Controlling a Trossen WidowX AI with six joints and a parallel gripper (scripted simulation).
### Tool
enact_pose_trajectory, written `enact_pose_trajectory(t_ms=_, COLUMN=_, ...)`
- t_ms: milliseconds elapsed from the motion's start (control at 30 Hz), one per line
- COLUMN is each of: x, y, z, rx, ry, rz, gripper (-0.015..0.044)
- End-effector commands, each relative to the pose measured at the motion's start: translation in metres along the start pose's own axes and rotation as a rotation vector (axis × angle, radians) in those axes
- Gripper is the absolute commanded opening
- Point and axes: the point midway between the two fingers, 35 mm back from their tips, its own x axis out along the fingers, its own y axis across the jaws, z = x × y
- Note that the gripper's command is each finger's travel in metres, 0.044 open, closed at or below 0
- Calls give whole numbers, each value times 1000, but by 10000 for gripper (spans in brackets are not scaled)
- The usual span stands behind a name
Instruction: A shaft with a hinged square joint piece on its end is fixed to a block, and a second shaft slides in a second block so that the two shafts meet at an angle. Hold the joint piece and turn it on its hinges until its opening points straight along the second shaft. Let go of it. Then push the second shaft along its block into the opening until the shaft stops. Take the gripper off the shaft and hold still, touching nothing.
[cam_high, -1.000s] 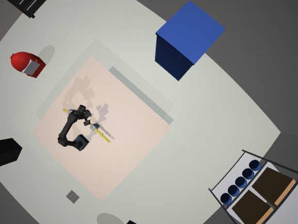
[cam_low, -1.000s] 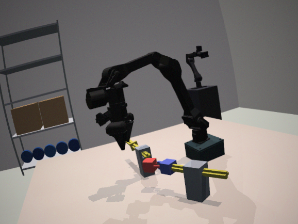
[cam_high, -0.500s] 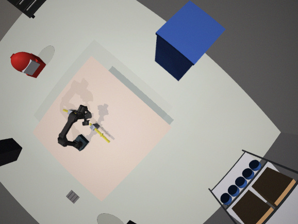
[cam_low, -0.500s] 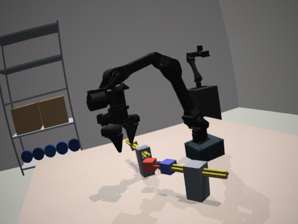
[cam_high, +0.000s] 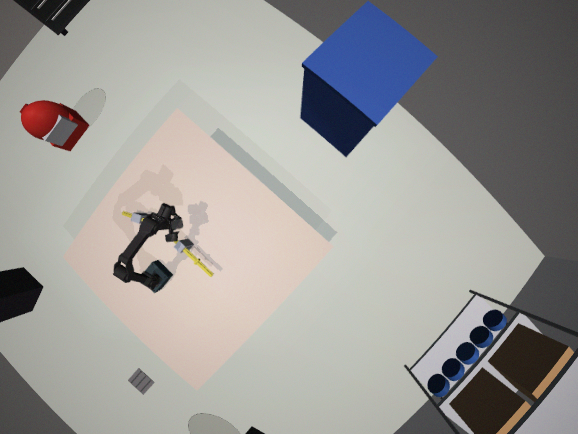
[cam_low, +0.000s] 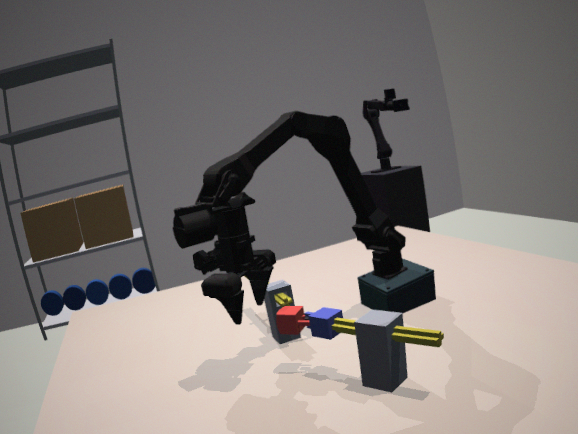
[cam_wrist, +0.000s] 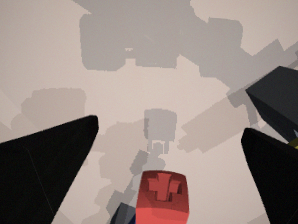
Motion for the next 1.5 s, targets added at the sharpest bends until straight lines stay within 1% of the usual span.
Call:
enact_pose_trajectory(t_ms=0, x=19, y=-1, z=-1, rx=6, ry=-4, rz=0, gripper=440)
enact_pose_trajectory(t_ms=167, x=22, y=-1, z=-5, rx=6, ry=-4, rz=0, gripper=440)
enact_pose_trajectory(t_ms=600, x=22, y=-1, z=-71, rx=6, ry=1, rz=0, gripper=440)
enact_pose_trajectory(t_ms=1367, x=50, y=-2, z=-72, rx=6, ry=1, rz=0, gripper=440)
enact_pose_trajectory(t_ms=1467, x=50, y=-2, z=-72, rx=6, ry=1, rz=0, gripper=361)
